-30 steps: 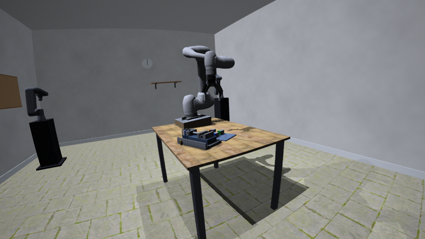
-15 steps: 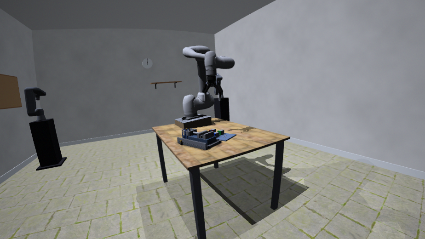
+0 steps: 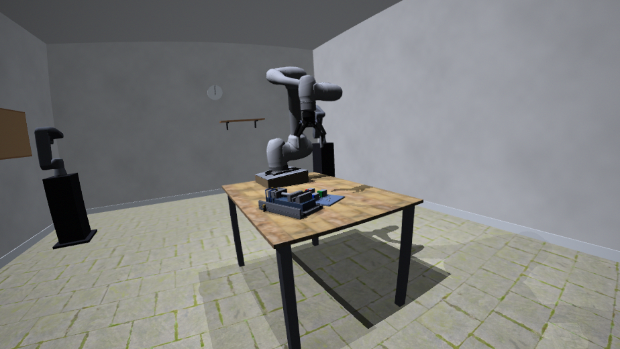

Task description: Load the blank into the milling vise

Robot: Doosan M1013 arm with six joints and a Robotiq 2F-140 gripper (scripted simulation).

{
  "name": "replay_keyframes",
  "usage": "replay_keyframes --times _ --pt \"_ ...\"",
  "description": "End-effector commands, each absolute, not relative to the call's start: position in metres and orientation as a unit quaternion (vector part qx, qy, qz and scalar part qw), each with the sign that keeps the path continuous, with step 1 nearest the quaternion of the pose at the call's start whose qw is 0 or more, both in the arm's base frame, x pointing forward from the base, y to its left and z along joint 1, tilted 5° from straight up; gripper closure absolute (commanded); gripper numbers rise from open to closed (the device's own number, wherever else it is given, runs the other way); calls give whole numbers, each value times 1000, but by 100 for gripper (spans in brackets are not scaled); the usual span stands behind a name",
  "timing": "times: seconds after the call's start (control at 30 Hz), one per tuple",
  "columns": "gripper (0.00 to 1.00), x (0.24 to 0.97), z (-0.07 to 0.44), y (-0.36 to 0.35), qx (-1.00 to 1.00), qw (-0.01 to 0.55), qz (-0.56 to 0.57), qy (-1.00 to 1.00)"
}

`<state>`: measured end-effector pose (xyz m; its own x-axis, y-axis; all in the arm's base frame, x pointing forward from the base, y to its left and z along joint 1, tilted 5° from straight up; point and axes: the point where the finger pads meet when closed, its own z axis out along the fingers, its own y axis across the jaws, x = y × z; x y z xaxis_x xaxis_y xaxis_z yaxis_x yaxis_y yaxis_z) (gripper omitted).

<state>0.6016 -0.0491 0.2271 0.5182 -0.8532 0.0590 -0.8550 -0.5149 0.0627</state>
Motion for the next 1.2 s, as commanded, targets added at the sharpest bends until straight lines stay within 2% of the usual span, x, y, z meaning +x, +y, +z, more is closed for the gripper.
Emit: replay_keyframes --times 0.0,0.7,1.17 --pt "0 601 226 -49 883 42 9 -467" --pt "0 601 226 -49 895 42 8 -444" --pt "0 602 227 -49 937 42 3 -347"
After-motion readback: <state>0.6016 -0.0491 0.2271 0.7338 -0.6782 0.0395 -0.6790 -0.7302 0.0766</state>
